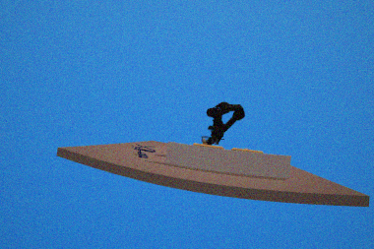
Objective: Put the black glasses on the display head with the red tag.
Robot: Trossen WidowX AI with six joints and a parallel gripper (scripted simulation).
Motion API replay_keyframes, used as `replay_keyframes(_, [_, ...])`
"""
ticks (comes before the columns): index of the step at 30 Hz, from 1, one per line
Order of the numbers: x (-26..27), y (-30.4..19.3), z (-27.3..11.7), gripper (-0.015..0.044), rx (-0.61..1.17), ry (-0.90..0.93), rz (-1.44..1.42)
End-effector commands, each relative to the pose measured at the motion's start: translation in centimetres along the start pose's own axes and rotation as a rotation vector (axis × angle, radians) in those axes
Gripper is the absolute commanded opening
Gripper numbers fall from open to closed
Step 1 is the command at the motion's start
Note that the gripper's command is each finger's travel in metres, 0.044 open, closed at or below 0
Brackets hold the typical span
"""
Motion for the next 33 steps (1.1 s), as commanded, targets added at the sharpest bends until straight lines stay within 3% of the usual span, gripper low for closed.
replay_keyframes(1, [-0.5, -0.5, -0.2, 0.0000, 0.005, -0.006, 0.124])
replay_keyframes(33, [-3.6, -5.1, -0.6, 0.0000, 0.005, -0.020, 1.348])
Point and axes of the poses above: the point midway between the two fingers, 35 mm back from their tips, its own z axis out along the fingers, its own x axis across the jaws, y = z × x, the point moved 9 cm from there along -z, back along the fingers, and after that the axes turned 6 degrees about z, right-handed, at the moved point
